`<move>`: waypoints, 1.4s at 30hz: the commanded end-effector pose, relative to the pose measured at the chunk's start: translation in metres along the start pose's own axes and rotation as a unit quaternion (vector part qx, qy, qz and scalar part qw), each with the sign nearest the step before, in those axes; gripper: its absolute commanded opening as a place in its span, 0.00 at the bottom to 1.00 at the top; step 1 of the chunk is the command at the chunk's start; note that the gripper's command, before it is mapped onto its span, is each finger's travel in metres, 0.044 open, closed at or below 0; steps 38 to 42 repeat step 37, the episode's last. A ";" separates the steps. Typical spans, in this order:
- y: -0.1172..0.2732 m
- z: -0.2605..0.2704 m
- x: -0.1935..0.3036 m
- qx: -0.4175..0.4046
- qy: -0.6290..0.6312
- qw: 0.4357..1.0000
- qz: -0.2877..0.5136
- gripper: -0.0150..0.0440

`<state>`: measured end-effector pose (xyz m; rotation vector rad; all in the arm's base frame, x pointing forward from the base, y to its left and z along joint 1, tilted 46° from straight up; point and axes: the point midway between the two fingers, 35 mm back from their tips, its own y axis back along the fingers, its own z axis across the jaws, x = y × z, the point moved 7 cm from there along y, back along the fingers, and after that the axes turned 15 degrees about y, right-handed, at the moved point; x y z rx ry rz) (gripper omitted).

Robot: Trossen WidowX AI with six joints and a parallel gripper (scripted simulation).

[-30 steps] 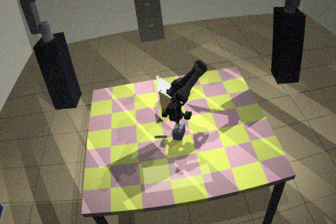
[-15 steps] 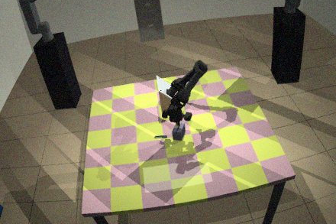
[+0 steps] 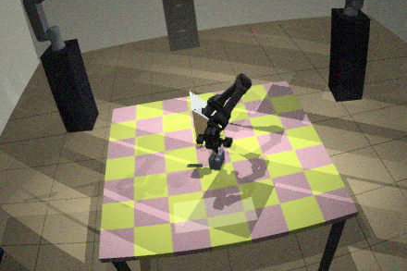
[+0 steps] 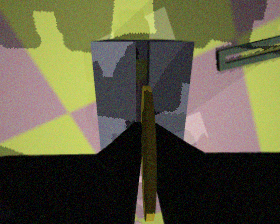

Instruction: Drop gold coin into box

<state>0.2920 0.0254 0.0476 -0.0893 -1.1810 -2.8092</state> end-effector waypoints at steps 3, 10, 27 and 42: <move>0.000 0.000 0.000 0.000 0.001 1.000 0.000 0.48; 0.000 0.000 0.000 0.000 0.001 1.000 0.000 0.53; 0.057 0.000 0.003 -0.004 -0.004 1.000 0.003 1.00; 0.057 0.000 0.003 -0.004 -0.004 1.000 0.003 1.00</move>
